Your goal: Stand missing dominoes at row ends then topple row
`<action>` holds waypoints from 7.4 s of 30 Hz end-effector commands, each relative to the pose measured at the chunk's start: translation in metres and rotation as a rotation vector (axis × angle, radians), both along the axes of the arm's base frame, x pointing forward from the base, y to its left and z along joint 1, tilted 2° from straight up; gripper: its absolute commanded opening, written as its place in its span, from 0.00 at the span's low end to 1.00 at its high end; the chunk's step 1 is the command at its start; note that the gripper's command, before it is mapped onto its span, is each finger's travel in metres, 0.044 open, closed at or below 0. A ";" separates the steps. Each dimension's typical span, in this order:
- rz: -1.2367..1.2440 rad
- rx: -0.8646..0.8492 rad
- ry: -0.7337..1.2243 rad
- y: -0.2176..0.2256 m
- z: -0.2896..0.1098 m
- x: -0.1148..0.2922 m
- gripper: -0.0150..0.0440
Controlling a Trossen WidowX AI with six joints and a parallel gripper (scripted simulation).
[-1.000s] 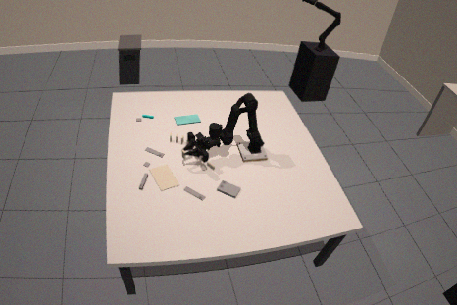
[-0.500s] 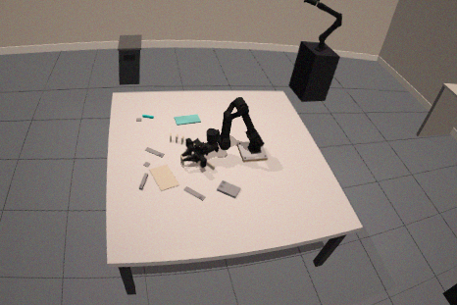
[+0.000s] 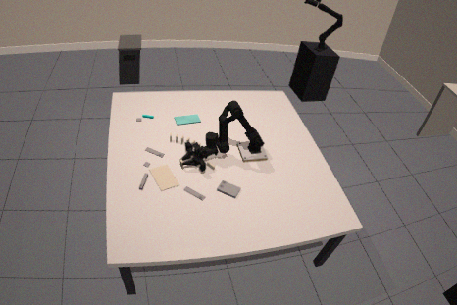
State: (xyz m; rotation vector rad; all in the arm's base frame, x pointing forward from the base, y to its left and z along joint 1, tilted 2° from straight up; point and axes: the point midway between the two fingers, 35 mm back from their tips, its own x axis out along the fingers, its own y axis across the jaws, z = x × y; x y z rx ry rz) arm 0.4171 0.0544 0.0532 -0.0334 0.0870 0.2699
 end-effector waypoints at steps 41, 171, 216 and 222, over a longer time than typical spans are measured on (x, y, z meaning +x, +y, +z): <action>-0.008 0.014 0.164 0.021 0.056 0.059 1.00; -0.849 0.417 1.430 -0.091 0.136 -0.127 0.44; -0.849 0.417 1.430 -0.093 0.006 -0.119 0.44; -0.849 0.417 1.430 -0.093 0.006 -0.119 0.57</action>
